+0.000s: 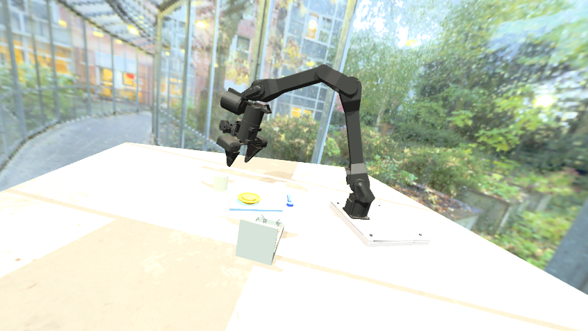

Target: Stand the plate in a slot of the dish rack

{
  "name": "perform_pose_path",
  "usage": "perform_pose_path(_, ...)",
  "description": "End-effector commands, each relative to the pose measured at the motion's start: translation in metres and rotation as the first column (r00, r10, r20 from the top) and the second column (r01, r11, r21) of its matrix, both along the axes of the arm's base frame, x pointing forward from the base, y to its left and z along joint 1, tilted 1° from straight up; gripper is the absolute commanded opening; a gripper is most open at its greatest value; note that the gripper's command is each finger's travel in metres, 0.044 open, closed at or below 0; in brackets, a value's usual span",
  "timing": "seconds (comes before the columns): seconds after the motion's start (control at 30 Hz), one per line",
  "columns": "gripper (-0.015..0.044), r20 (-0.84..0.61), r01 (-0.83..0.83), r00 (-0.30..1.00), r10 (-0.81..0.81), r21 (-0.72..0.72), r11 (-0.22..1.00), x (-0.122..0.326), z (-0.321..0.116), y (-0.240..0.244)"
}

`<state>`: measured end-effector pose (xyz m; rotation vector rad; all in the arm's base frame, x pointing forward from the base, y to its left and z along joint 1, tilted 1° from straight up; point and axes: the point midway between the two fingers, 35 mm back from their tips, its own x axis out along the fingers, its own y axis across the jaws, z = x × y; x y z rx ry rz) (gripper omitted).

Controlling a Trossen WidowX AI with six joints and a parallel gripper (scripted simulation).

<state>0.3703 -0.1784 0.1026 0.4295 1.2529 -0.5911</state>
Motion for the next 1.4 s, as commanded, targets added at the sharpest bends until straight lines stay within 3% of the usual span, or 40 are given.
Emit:
perform_pose_path(0.0, 0.0400, -0.040, -0.113, 0.993, 0.114, 0.017, 0.993, -0.004, -0.003, 0.020)
perform_pose_path(0.3, 0.0400, -0.125, -0.387, 0.911, 0.393, 0.071, 0.919, -0.018, -0.010, 0.066)
perform_pose_path(0.63, 0.0400, -0.182, -0.641, 0.729, 0.660, 0.156, 0.752, -0.040, -0.015, 0.116)
perform_pose_path(1.37, 0.0400, -0.184, -0.655, 0.715, 0.675, 0.163, 0.738, -0.040, -0.042, 0.119)
